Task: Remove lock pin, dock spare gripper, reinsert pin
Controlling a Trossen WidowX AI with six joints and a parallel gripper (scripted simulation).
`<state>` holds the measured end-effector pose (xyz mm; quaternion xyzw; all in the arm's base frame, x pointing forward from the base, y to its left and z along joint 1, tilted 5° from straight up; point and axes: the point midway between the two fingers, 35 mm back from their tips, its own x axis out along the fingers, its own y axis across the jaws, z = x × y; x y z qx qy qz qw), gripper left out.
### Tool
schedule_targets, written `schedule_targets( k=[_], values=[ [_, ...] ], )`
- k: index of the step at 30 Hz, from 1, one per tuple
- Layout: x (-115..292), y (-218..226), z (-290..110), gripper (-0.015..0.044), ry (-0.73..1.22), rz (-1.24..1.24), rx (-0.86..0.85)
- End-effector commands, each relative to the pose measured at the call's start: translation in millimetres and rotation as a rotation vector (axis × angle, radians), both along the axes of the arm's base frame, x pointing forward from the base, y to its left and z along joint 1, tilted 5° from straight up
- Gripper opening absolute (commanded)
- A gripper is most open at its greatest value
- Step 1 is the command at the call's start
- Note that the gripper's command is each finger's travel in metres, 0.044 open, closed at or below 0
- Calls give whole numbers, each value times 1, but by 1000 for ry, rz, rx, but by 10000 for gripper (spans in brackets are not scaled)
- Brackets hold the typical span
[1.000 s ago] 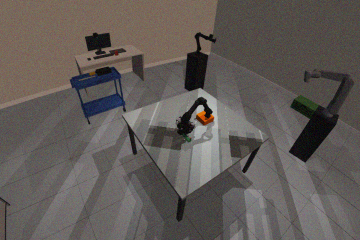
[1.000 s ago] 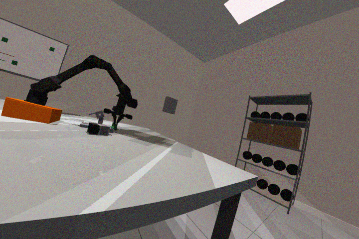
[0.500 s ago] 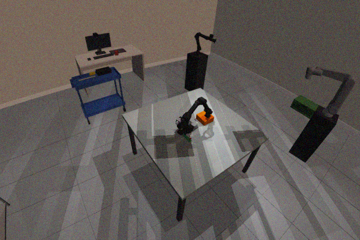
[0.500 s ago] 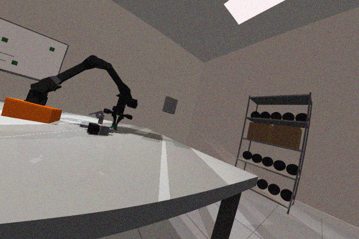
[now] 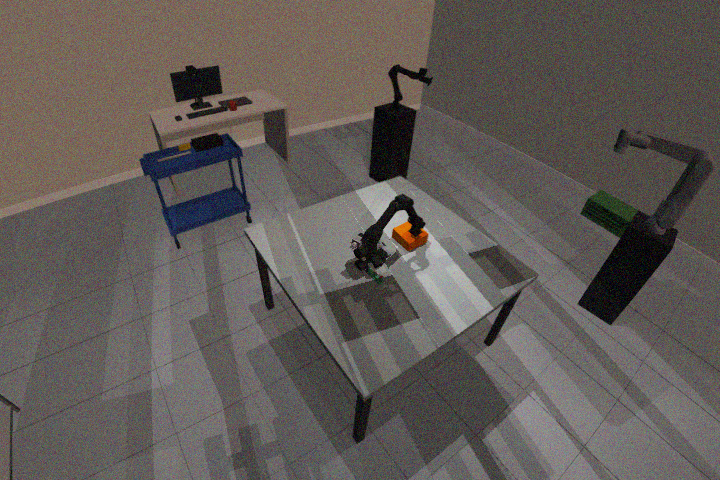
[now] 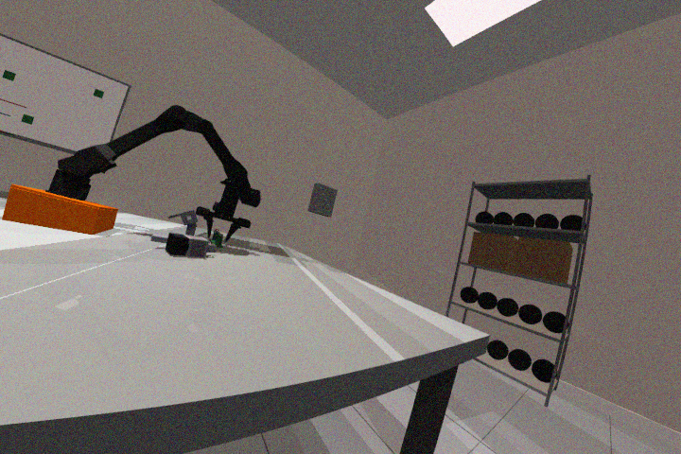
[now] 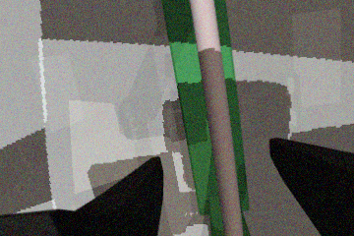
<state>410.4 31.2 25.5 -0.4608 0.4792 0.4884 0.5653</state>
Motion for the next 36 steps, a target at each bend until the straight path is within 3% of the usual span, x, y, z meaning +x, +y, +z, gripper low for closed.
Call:
schedule_targets(
  k=[1, 4, 36],
  values=[
    [-1, 0, 6, 368, -1, 0, 0],
    [-3, -1, 13, 440, 7, 0, 0],
    [-24, -6, 83, 440, 85, -10, -3]
  ],
)
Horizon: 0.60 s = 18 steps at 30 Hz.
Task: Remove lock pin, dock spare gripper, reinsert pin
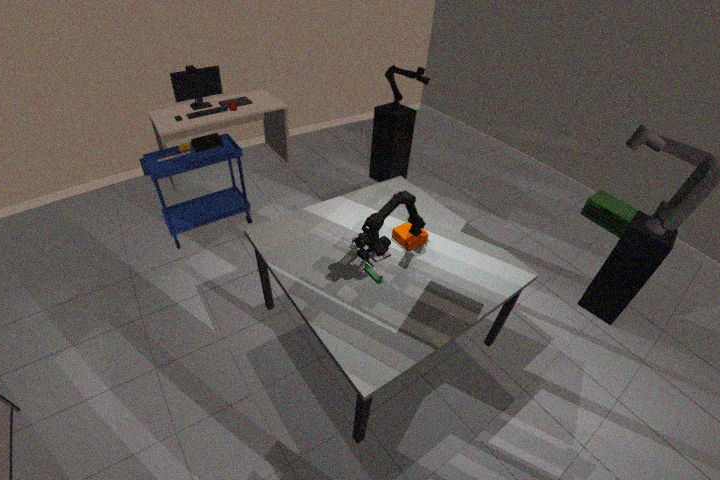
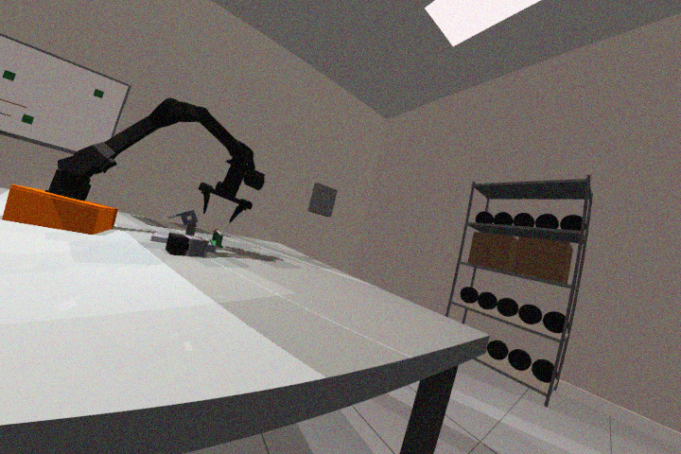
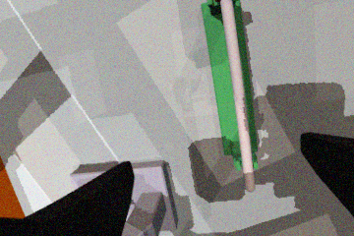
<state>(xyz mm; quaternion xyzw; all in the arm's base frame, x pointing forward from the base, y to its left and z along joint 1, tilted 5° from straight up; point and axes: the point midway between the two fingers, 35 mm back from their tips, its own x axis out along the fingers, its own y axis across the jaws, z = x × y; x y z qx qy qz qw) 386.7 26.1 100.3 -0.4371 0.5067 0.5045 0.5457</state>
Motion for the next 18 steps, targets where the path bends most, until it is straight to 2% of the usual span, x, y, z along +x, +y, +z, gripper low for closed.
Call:
schedule_targets(
  k=[1, 7, 18],
  values=[
    [-1, -1, 11, 440, -1, 0, 0],
    [-2, -1, 13, 440, 5, -1, 0],
    [-8, -4, 68, 440, 5, -1, 0]
  ],
)
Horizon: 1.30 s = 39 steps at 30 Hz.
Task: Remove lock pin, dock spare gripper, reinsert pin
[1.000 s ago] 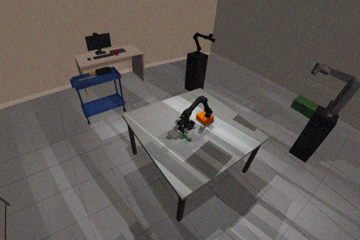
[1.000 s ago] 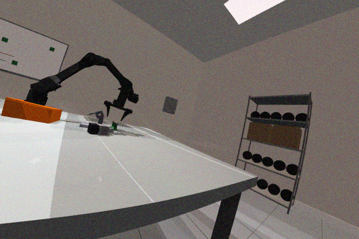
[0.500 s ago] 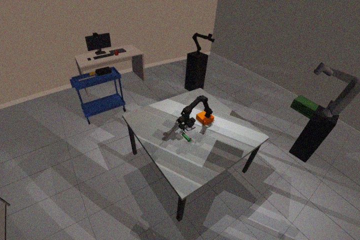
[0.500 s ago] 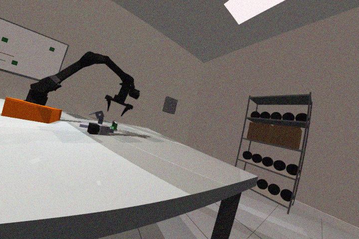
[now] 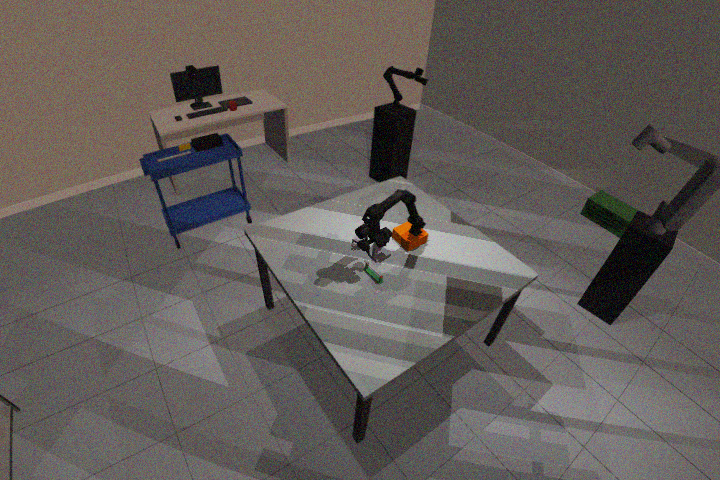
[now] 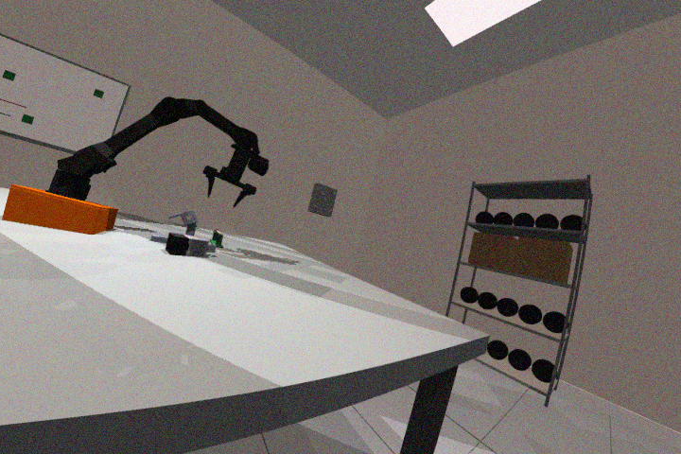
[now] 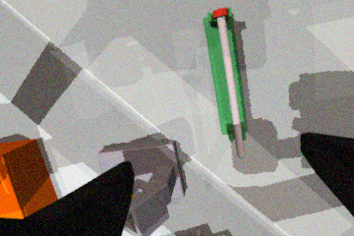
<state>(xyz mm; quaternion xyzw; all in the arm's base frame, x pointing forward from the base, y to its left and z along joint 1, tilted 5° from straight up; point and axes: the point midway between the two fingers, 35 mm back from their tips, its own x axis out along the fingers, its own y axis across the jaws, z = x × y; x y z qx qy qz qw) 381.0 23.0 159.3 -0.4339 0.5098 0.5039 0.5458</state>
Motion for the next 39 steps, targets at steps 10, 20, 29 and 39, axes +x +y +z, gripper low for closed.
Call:
schedule_targets(
  k=[10, 20, 29, 39],
  values=[
    [-23, -120, -22, 440, -164, -636, 179],
    [-101, -218, -47, 440, -388, -1265, 371],
    [-101, -220, -60, 440, -393, -1275, 374],
    [-97, -218, -117, 440, -392, -1276, 374]
  ],
)
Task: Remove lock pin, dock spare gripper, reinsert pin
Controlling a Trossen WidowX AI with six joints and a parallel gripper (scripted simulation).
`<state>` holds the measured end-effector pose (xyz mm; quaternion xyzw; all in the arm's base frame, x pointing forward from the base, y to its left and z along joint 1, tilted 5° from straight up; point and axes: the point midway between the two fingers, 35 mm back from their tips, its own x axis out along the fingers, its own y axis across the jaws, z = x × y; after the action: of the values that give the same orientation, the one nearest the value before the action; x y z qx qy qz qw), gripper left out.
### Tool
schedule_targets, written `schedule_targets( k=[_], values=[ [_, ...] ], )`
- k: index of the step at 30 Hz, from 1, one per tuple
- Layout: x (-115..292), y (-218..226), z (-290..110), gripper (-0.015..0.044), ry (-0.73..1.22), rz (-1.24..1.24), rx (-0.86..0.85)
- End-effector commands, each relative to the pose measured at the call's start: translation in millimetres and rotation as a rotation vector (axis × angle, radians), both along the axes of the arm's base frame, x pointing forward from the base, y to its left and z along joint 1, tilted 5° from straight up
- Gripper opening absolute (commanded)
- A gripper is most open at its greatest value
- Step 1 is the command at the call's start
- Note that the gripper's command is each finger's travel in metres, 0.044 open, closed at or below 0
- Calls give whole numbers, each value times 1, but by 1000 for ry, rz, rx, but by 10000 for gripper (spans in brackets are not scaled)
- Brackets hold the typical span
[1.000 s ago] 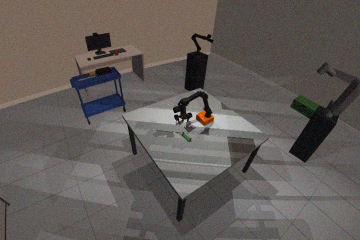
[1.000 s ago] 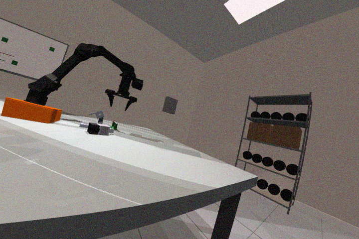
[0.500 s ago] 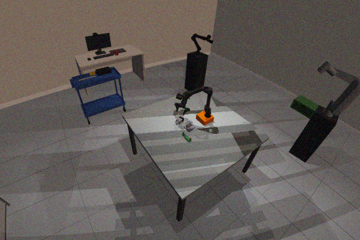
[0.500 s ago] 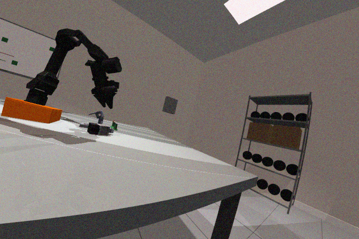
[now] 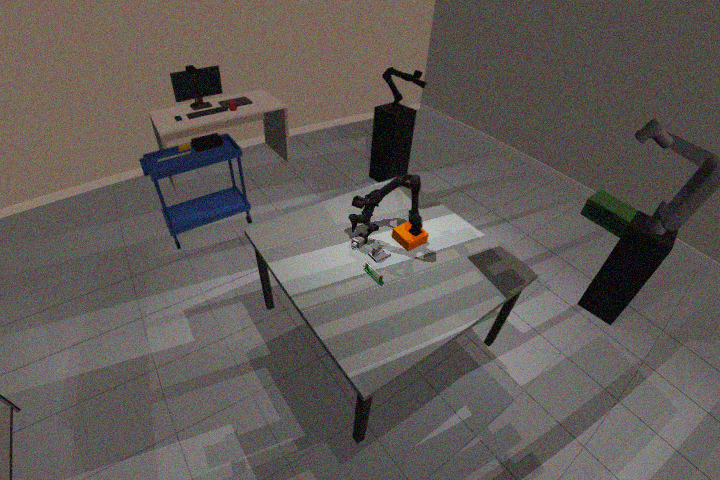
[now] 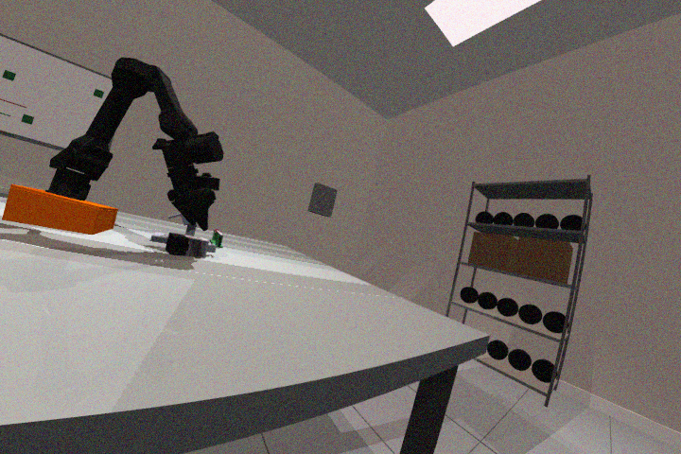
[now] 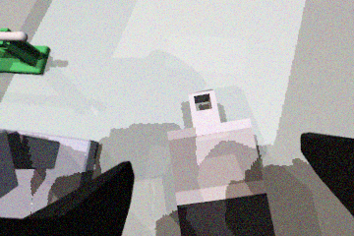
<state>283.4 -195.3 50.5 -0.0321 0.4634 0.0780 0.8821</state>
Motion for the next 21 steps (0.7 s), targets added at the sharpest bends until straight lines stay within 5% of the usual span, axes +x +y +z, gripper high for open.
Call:
schedule_targets(
  k=[1, 21],
  values=[
    [0, 1, -9, 440, -4, -4, 1],
    [3, 0, -40, 440, -4, -4, 1]
  ],
)
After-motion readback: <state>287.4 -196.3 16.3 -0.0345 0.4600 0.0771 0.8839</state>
